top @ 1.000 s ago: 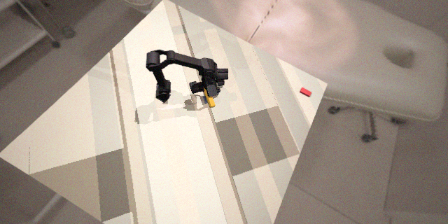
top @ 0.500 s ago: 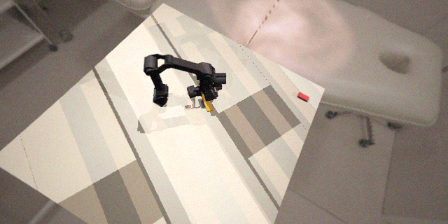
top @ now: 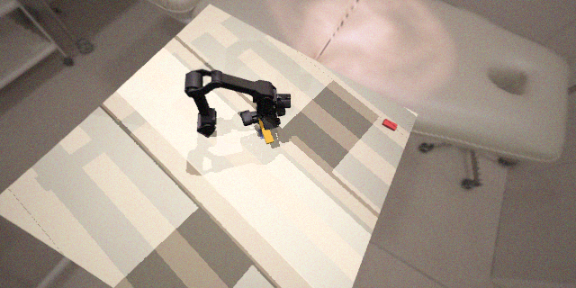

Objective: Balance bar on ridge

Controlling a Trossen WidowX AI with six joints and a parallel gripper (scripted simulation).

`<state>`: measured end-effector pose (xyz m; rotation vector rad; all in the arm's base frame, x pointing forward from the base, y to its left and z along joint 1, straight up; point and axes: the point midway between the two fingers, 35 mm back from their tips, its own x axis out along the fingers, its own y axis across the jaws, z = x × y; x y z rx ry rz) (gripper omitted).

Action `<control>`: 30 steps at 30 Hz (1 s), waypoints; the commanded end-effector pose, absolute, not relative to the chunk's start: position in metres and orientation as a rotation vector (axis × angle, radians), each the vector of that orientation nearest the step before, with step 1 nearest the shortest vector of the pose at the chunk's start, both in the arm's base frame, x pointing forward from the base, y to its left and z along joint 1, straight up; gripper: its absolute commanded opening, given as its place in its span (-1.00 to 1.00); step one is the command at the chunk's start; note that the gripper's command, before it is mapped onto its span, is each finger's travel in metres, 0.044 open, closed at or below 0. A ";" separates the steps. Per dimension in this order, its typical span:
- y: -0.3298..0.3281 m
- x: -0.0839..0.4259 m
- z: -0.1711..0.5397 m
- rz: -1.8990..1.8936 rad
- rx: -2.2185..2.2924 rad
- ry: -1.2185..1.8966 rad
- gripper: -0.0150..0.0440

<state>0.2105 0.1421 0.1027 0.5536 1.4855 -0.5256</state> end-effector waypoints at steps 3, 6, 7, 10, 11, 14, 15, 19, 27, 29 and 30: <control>0.142 0.210 0.103 -0.526 0.554 1.486 0.14; 0.142 0.210 0.103 -0.526 0.554 1.486 0.14; 0.142 0.210 0.103 -0.526 0.554 1.486 0.22; 0.142 0.210 0.103 -0.526 0.554 1.486 0.49; 0.142 0.210 0.103 -0.526 0.554 1.486 0.58; 0.142 0.210 0.103 -0.526 0.554 1.486 0.85; 0.142 0.210 0.103 -0.526 0.554 1.486 0.94; 0.142 0.211 0.105 -0.526 0.554 1.485 1.00; 0.142 0.210 0.194 -0.525 0.554 1.485 1.00; 0.141 0.209 0.203 -0.525 0.554 1.485 1.00; 0.141 0.209 0.203 -0.525 0.554 1.485 1.00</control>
